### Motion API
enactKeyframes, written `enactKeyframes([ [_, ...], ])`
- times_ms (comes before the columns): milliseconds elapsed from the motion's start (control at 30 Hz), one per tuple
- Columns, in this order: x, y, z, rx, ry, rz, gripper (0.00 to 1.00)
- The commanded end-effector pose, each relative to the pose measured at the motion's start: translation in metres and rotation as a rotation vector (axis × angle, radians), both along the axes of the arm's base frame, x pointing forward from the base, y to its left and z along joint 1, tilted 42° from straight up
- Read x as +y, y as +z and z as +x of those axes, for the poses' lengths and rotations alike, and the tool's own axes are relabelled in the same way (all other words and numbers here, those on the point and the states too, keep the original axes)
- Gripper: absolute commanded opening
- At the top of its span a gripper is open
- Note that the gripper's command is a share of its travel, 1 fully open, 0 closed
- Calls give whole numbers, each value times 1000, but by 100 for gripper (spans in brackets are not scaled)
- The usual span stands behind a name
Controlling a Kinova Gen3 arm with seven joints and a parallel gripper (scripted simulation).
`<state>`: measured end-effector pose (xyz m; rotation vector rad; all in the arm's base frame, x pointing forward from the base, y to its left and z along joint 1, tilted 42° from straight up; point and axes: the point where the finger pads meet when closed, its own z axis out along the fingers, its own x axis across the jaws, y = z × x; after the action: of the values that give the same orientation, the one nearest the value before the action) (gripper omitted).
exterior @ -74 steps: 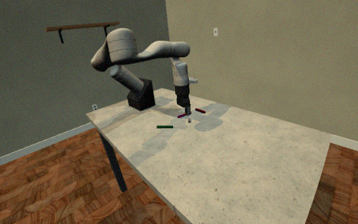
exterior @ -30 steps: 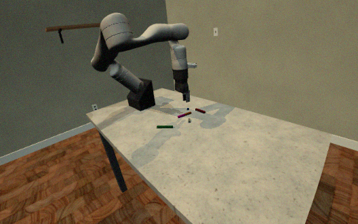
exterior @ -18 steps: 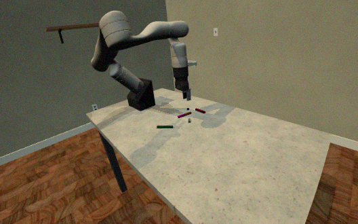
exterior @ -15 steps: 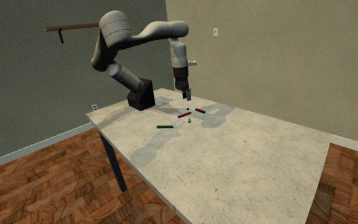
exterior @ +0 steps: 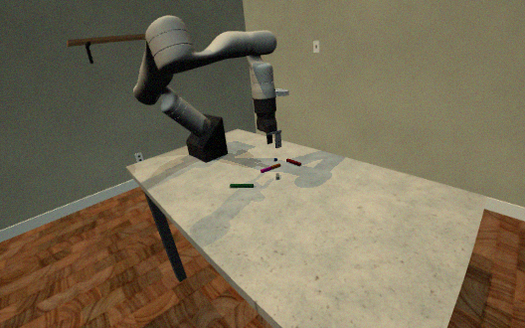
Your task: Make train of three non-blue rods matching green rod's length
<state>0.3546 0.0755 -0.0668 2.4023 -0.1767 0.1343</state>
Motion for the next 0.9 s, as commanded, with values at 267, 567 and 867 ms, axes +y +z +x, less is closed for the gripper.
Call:
enactKeyframes([
  [267, 12, 13, 0, -1, 1, 1, 100],
  [567, 44, 49, -3, -1, 1, 1, 100],
  [867, 60, 66, -4, -1, 1, 1, 100],
])
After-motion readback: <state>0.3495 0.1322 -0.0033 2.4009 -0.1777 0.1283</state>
